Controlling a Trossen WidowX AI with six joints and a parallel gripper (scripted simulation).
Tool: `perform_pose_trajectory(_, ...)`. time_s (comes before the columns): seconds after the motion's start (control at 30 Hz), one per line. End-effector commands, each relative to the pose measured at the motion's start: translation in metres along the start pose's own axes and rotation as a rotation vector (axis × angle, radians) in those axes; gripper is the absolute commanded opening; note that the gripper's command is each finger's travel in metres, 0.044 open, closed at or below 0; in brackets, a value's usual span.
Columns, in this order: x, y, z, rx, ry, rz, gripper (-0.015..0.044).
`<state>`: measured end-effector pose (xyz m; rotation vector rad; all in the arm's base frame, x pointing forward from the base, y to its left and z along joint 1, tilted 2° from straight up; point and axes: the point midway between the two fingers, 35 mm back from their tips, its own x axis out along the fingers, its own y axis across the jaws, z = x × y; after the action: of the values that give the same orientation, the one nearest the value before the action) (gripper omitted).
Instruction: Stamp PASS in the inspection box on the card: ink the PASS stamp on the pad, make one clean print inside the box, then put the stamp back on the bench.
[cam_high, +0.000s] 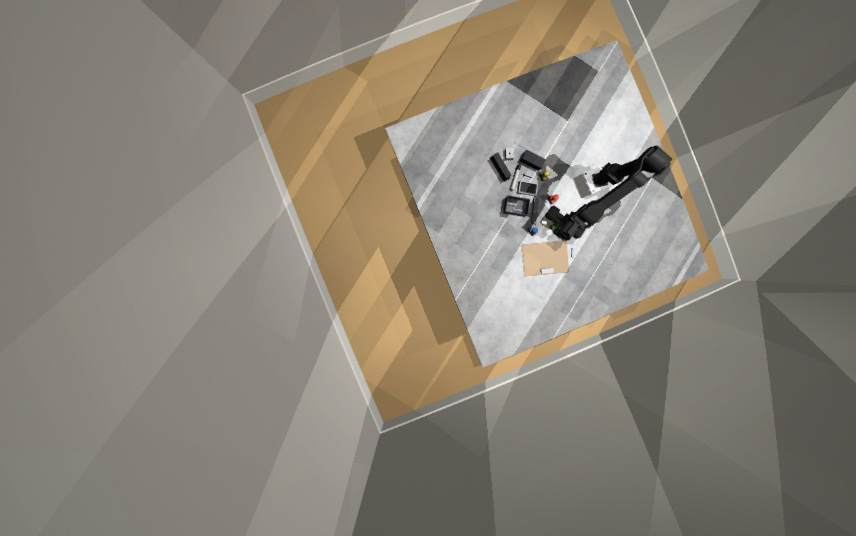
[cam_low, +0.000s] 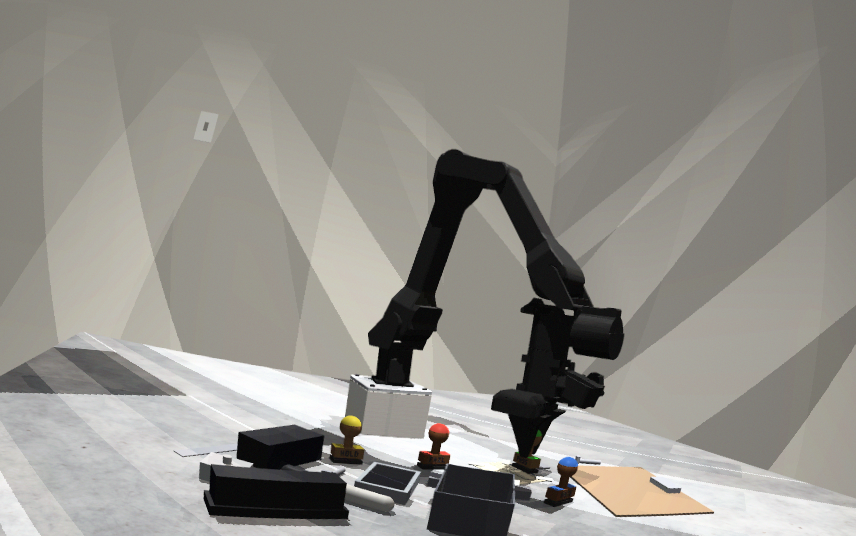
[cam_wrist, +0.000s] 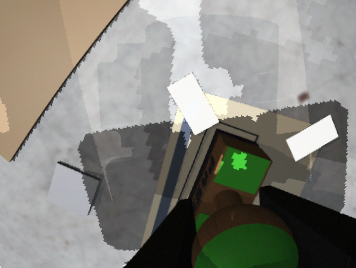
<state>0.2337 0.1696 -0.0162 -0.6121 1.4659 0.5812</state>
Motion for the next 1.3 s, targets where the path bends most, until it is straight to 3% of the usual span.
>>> perform_pose_trajectory(0.0,0.0044,0.0005,-0.0018,-0.004,0.006,0.003,0.0000)
perform_pose_trajectory(1.27,0.0110,0.0005,-0.0021,0.003,0.006,0.003,0.0000)
